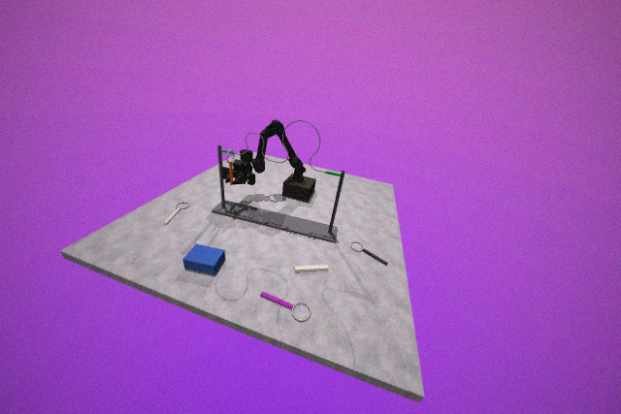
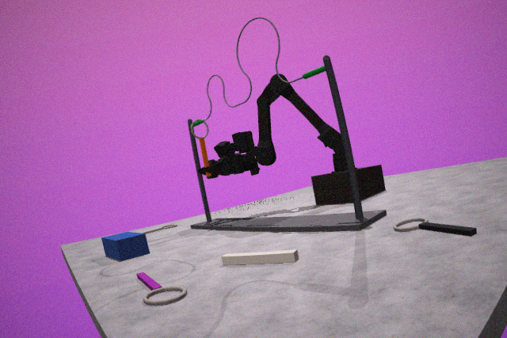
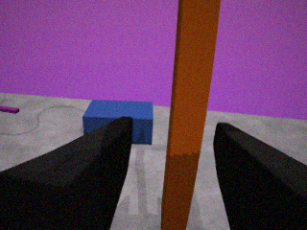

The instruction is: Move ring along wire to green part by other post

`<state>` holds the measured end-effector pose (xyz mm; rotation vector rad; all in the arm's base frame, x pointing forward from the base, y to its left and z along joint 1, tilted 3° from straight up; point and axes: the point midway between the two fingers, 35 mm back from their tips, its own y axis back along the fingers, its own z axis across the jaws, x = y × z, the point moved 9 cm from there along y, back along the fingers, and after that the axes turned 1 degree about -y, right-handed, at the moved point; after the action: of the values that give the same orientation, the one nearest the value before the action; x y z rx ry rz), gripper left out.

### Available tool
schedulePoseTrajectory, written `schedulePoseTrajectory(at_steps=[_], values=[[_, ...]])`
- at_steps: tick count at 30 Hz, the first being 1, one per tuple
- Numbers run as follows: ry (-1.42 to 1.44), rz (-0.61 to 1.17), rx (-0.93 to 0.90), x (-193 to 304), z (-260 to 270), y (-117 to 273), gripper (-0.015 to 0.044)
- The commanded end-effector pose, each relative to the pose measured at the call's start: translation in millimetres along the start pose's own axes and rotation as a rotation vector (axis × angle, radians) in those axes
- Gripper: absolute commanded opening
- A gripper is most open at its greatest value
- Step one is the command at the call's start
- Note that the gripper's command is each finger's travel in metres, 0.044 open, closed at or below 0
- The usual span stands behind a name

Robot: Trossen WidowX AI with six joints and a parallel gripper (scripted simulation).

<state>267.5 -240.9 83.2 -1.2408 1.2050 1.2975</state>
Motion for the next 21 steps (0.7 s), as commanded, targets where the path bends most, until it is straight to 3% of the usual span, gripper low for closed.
schedulePoseTrajectory(at_steps=[1,21], values=[[-0.002,-0.003,0.003,-1.0,-0.7,-9.0,0.016],[-0.002,-0.004,0.003,-1.1,-0.2,-13.2,0.016]])
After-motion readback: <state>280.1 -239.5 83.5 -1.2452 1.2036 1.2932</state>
